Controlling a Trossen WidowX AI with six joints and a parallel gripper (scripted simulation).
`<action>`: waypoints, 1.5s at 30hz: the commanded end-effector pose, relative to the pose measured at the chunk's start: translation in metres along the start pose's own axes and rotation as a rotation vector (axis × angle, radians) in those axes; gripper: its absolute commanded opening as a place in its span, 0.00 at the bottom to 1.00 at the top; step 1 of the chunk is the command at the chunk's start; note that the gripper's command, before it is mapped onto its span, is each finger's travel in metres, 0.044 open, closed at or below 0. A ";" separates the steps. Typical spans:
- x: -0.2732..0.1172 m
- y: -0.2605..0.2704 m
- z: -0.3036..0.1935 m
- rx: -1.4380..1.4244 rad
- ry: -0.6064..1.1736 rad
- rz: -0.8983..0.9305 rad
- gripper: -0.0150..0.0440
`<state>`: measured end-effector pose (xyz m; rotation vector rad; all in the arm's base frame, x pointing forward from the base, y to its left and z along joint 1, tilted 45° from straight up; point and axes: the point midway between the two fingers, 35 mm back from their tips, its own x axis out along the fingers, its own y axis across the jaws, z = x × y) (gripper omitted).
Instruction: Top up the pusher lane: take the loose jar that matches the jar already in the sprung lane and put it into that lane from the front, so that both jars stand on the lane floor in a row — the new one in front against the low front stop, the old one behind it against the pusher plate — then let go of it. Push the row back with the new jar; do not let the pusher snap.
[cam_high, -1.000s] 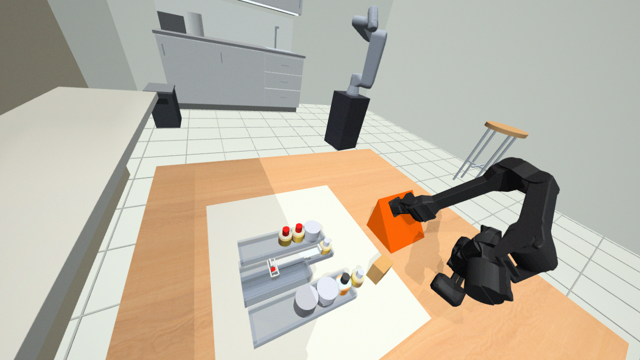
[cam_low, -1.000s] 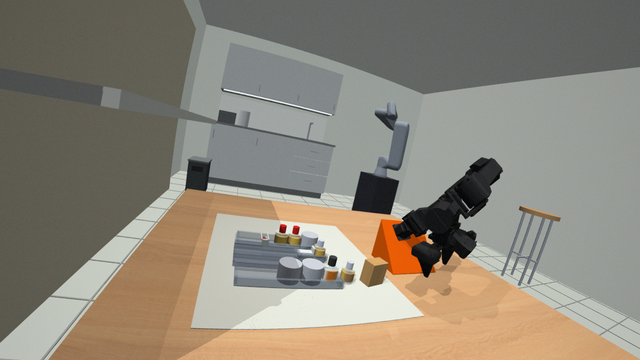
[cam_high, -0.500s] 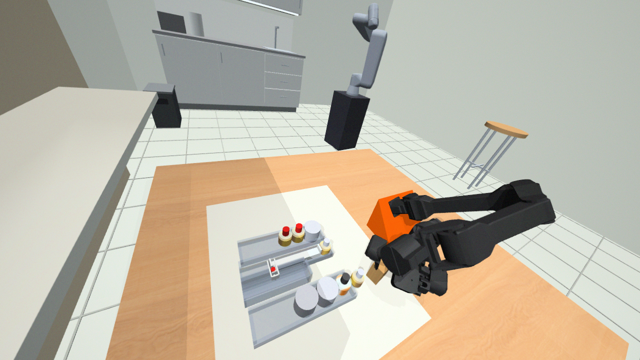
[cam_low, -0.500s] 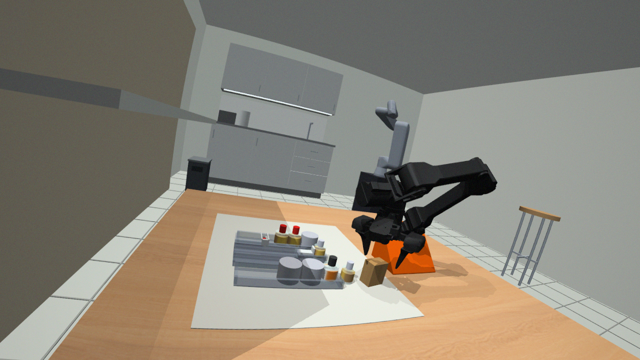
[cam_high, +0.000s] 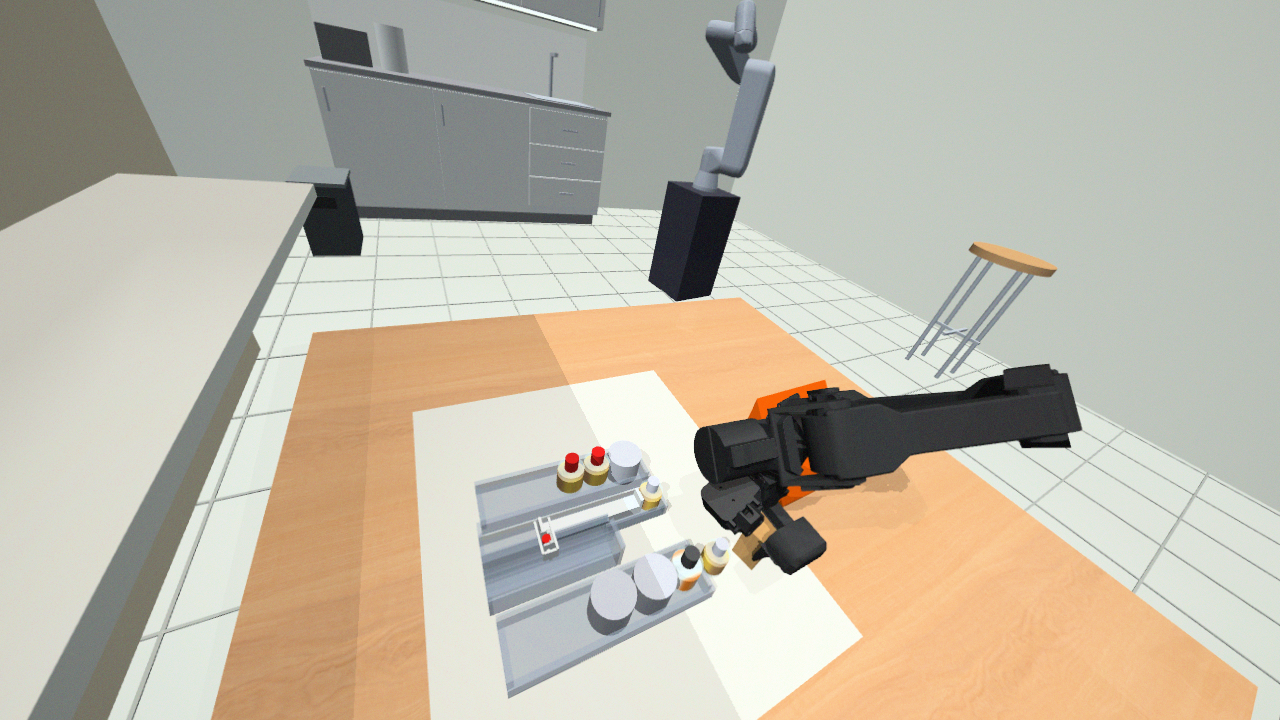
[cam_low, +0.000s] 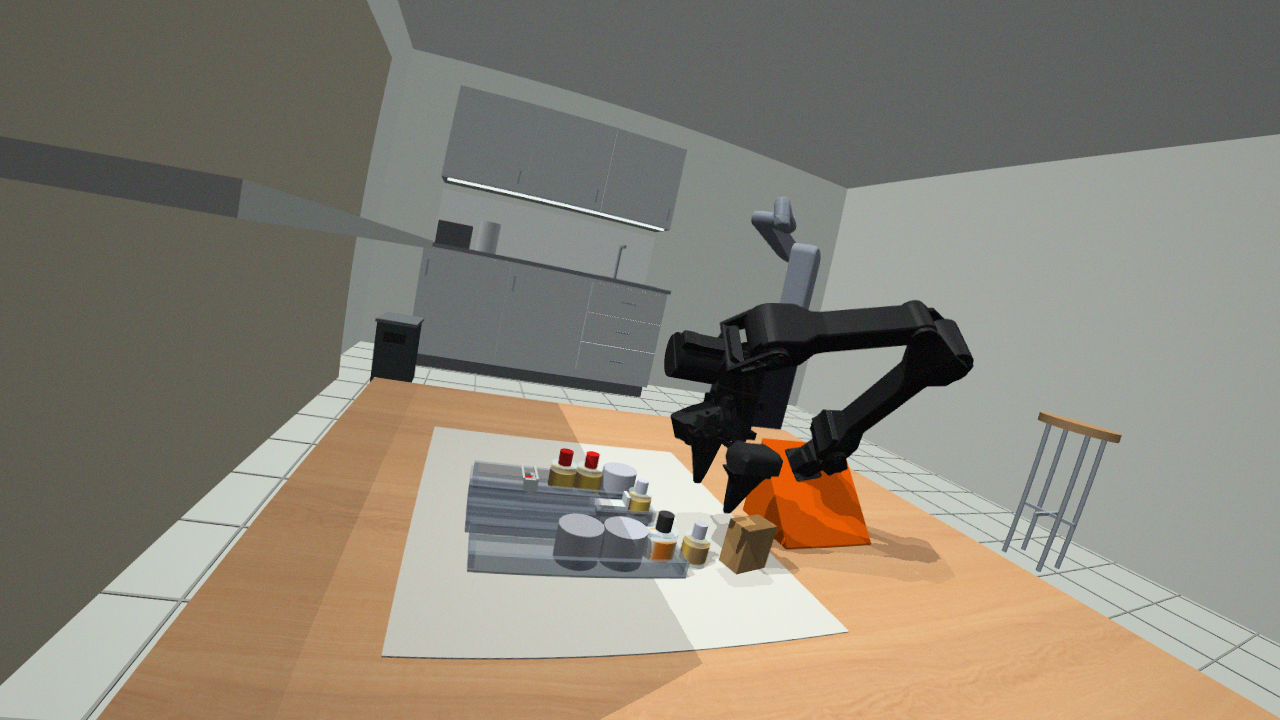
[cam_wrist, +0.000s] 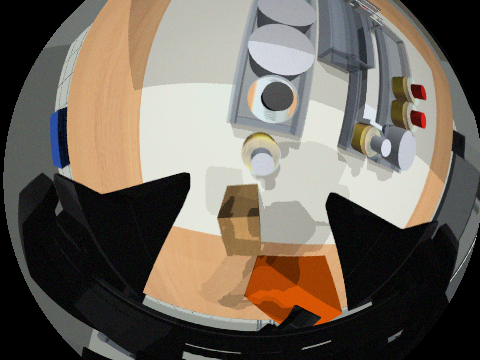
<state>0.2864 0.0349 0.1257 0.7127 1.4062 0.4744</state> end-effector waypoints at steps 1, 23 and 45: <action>0.009 -0.002 0.002 0.019 -0.002 0.006 1.00; 0.056 -0.001 0.002 0.018 -0.002 0.008 1.00; 0.082 -0.001 0.002 0.018 -0.002 0.010 0.78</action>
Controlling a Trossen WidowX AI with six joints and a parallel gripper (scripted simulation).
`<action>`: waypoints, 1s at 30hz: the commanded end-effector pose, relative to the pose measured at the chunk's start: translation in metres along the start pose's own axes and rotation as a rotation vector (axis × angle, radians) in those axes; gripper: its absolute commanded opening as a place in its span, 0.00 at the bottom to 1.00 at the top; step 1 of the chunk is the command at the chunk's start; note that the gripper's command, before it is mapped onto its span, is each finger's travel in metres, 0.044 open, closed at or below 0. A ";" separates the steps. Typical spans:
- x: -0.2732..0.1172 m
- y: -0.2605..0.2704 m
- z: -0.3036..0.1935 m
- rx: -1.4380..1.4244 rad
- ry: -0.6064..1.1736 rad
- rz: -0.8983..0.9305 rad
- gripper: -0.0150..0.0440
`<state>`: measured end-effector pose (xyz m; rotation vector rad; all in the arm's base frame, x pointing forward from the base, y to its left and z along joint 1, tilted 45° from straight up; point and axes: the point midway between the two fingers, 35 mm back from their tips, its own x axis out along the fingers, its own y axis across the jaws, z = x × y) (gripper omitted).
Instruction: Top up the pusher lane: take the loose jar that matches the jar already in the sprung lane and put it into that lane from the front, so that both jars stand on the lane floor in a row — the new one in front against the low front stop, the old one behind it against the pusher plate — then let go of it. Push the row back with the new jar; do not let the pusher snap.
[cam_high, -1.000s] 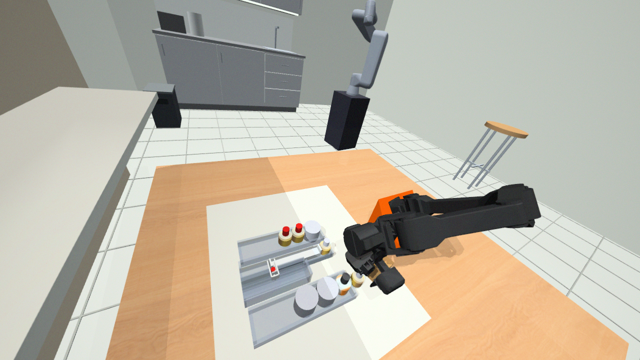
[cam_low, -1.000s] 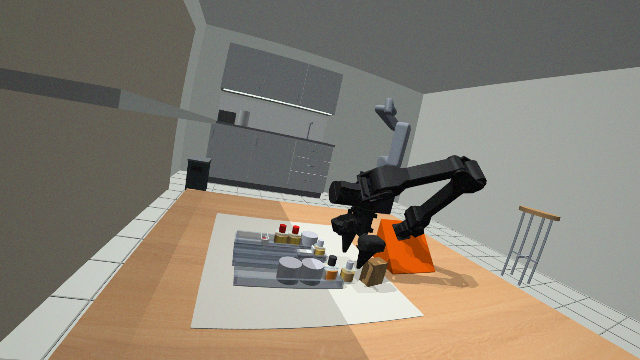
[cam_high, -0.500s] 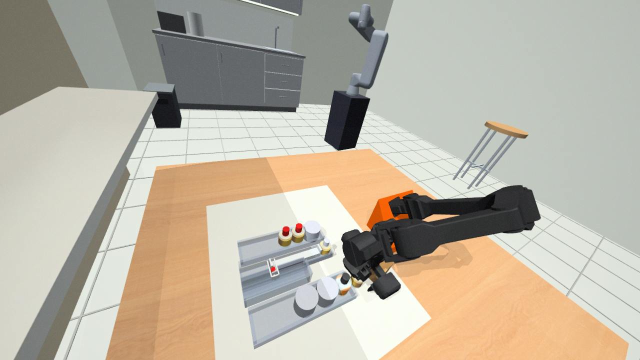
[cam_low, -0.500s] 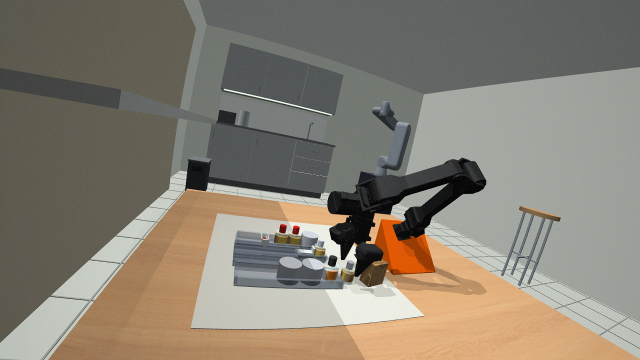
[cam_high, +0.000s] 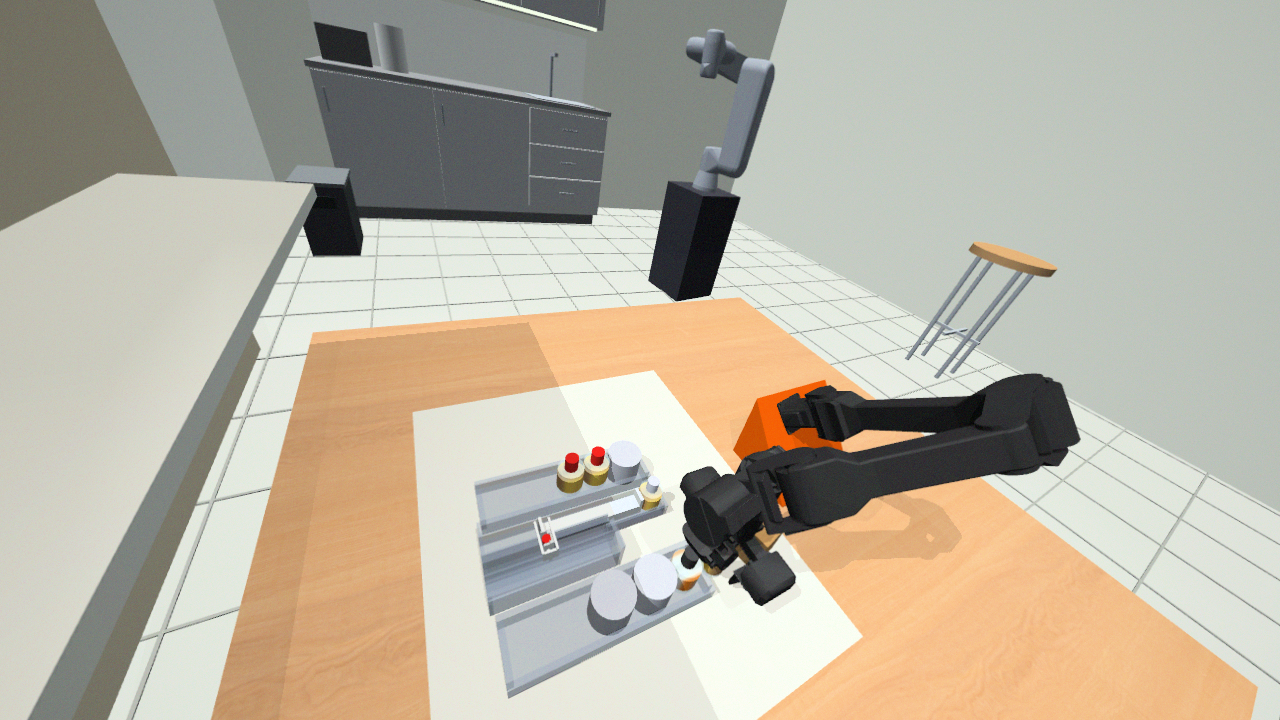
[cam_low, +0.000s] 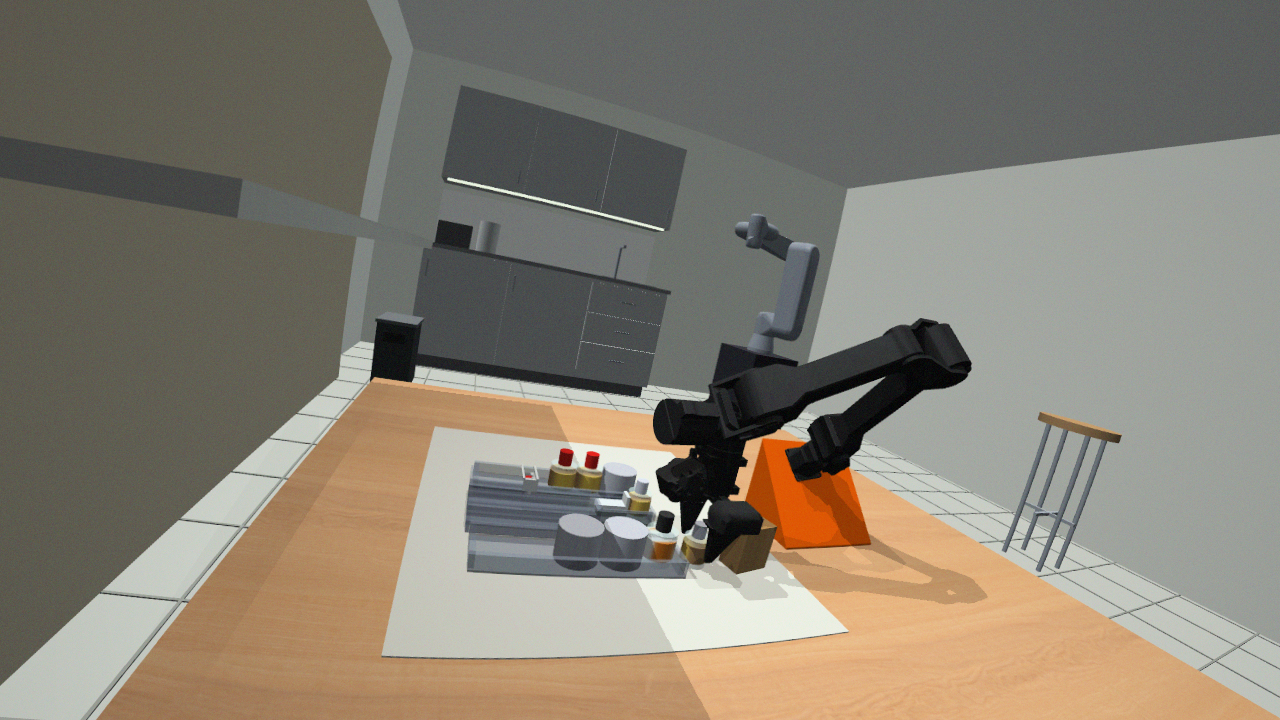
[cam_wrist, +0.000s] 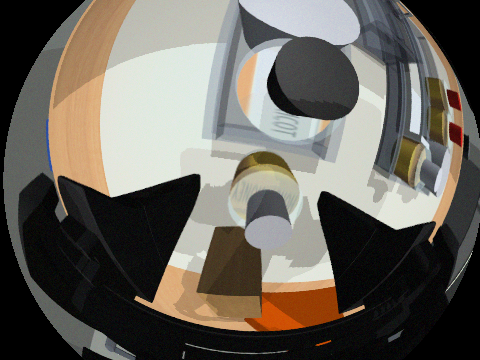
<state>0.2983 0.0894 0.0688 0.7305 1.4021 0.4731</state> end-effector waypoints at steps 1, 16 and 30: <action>0.002 -0.001 0.000 0.007 0.003 -0.001 0.73; -0.001 -0.001 0.000 0.007 0.007 -0.004 0.30; -0.005 -0.020 -0.022 0.095 0.123 -0.008 0.25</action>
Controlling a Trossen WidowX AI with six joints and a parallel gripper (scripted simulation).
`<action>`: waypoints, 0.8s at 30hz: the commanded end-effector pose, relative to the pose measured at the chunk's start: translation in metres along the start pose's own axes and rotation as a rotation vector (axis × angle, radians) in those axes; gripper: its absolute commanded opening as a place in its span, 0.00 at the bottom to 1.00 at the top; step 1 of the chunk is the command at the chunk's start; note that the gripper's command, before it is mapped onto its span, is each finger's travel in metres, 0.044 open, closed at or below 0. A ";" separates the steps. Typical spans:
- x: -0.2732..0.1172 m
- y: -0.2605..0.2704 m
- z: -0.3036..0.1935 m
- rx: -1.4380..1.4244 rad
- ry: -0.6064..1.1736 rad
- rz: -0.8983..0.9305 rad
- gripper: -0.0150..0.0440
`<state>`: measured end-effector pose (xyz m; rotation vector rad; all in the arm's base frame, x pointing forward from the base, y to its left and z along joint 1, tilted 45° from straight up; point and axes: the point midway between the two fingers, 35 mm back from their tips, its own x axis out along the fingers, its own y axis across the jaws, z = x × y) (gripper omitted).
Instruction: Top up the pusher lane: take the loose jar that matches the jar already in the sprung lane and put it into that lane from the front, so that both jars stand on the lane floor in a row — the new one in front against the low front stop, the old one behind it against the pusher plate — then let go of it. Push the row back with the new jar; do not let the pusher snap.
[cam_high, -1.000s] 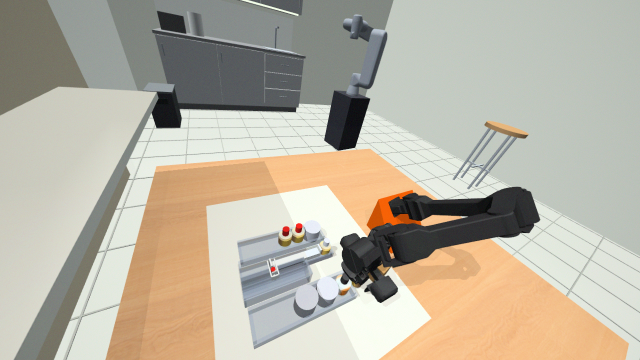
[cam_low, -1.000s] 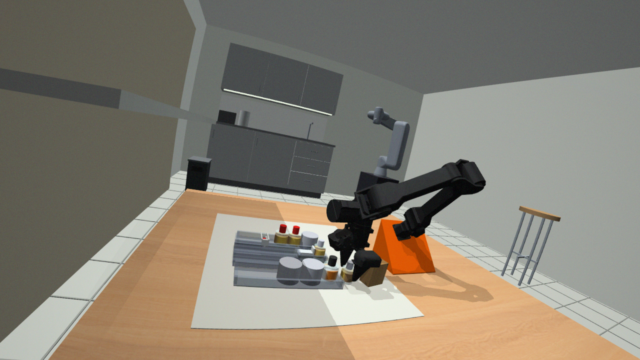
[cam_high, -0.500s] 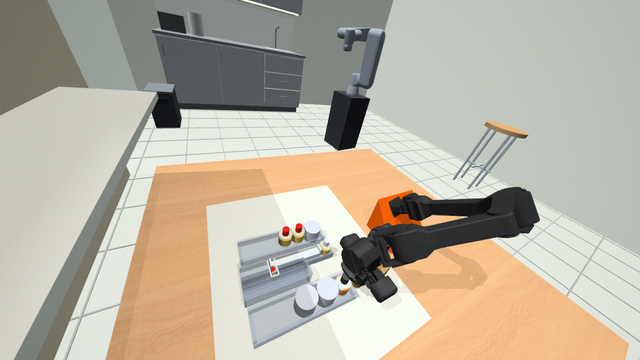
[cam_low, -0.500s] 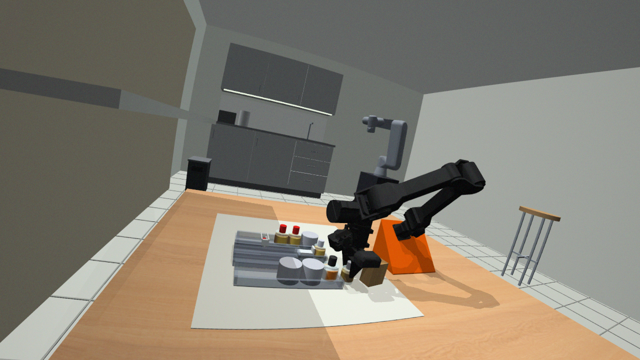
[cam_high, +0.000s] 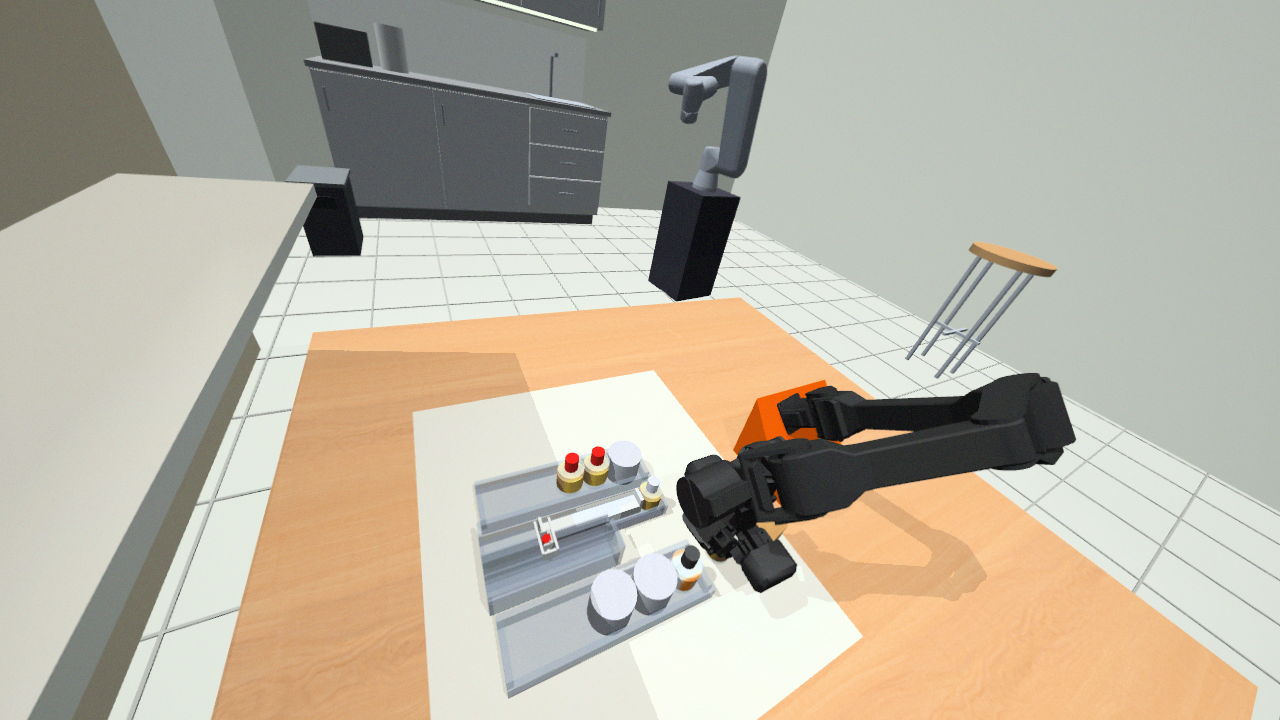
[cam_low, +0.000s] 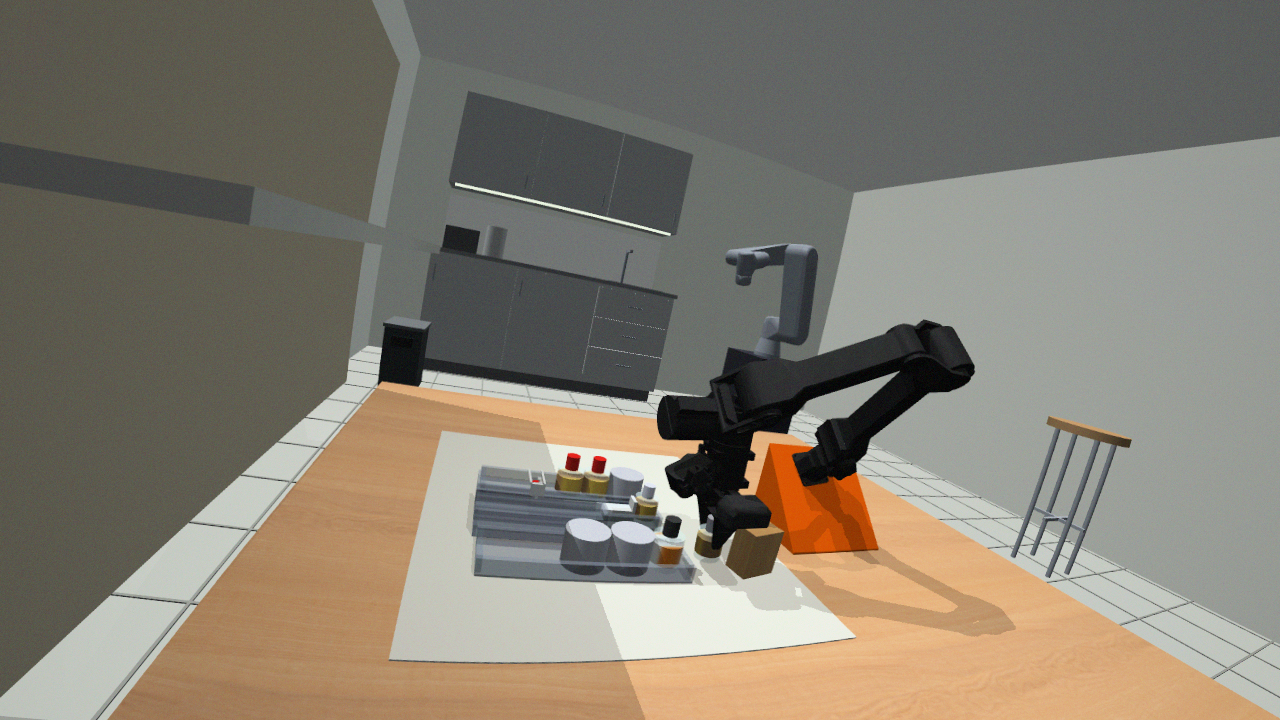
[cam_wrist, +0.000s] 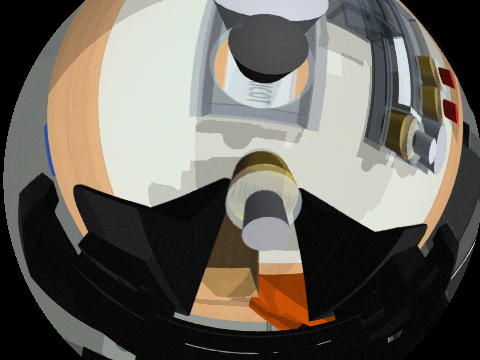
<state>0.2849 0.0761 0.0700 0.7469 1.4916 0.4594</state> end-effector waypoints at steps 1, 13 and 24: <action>0.004 -0.010 -0.009 0.043 0.045 0.008 0.25; -0.061 0.005 0.007 -0.013 -0.033 0.012 0.25; -0.093 0.012 0.009 -0.040 -0.071 0.010 0.25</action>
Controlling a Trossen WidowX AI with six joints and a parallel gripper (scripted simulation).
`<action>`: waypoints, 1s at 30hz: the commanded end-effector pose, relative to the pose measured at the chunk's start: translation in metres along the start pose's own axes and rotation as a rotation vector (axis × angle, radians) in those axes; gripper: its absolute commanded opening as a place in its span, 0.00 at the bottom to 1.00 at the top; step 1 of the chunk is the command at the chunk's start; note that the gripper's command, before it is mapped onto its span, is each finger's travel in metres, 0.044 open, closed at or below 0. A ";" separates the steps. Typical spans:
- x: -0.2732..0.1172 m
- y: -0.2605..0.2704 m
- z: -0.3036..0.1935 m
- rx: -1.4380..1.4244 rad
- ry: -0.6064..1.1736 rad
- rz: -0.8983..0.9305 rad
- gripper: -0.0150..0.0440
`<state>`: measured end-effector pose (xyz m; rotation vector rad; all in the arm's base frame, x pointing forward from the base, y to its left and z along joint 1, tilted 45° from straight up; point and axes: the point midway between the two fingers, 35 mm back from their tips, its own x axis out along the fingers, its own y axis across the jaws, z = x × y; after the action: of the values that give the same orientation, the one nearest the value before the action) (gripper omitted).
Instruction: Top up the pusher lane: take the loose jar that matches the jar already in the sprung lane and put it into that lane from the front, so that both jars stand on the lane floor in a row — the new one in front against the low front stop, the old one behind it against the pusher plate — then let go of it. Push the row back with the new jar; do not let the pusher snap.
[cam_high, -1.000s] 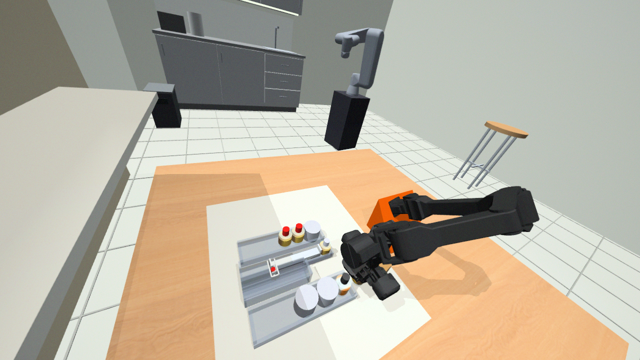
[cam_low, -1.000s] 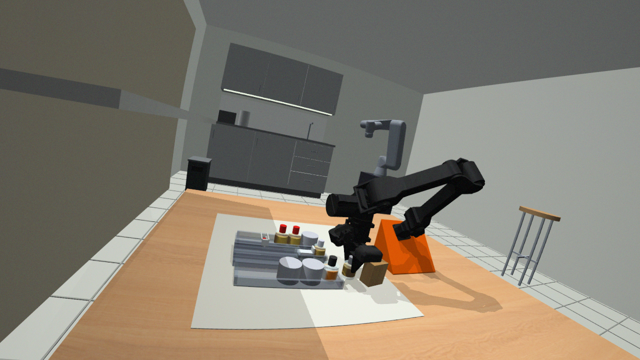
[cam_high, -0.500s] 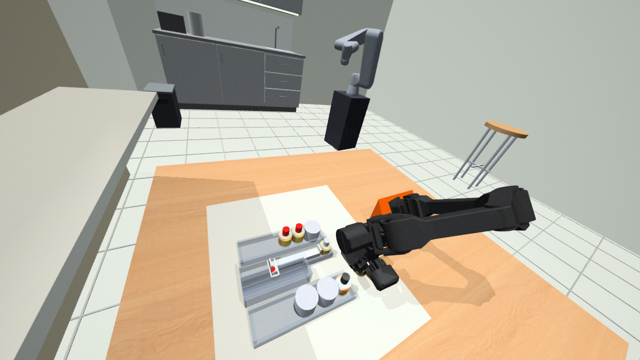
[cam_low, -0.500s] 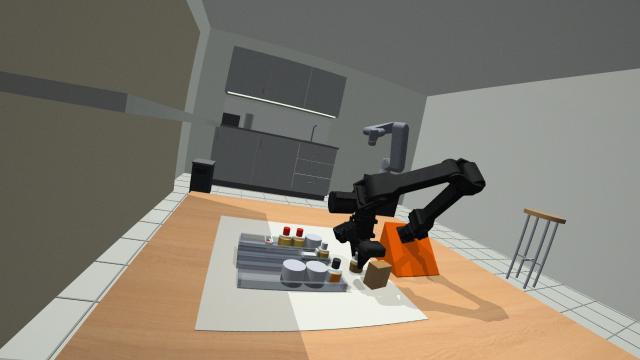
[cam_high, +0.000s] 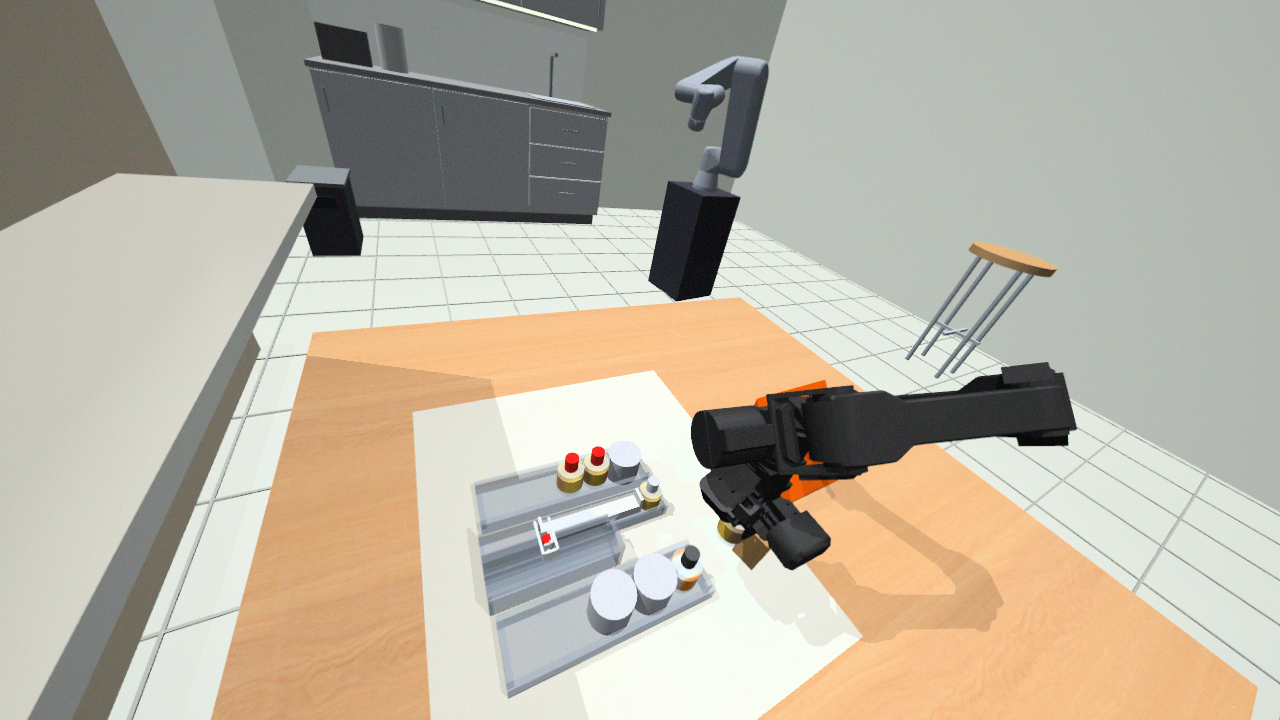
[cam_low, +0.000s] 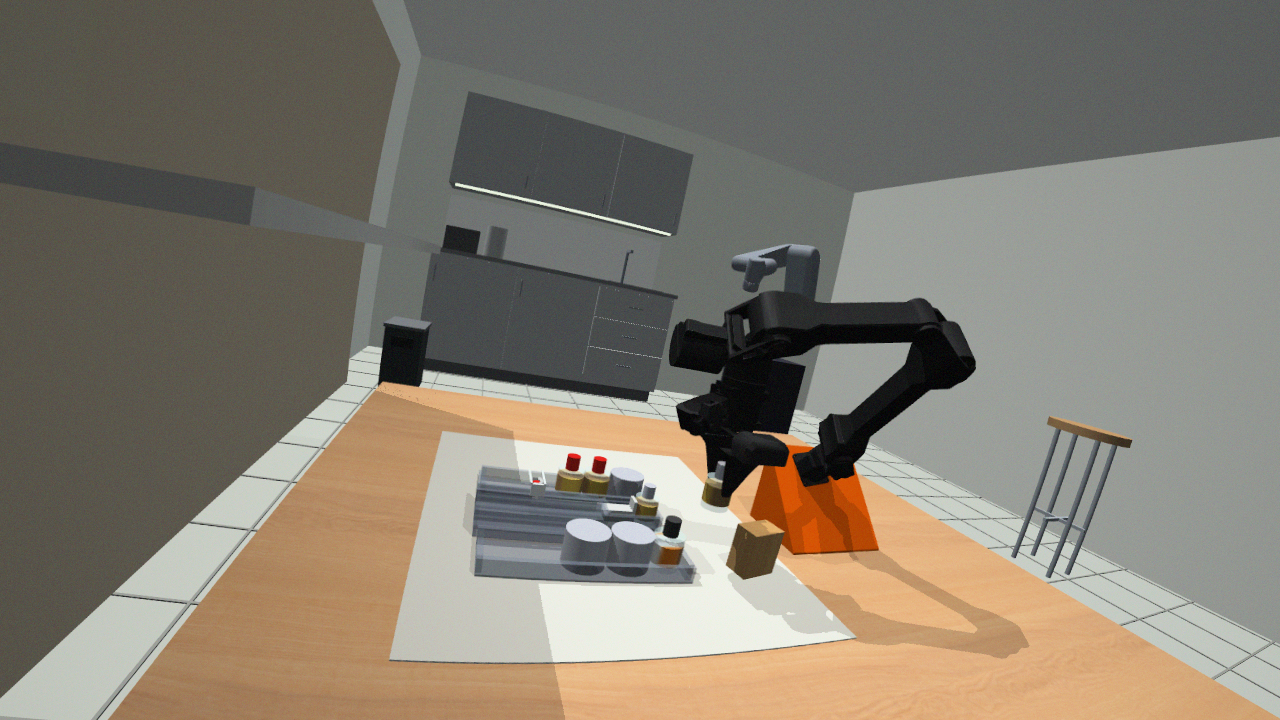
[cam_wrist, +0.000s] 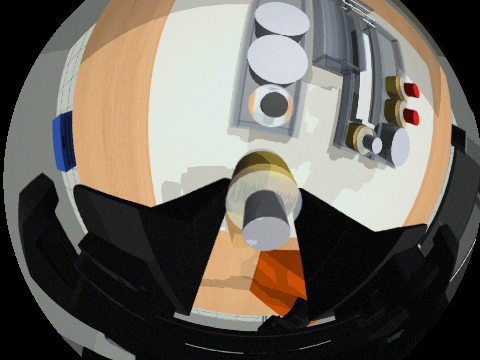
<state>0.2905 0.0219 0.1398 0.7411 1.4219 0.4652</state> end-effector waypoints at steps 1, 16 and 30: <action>-0.004 -0.004 0.001 -0.009 -0.011 -0.004 0.25; 0.042 -0.121 0.002 0.009 -0.012 -0.008 0.25; 0.068 -0.131 0.000 0.011 -0.012 -0.006 0.25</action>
<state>0.2806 -0.0311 0.0088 0.7347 1.4075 0.4450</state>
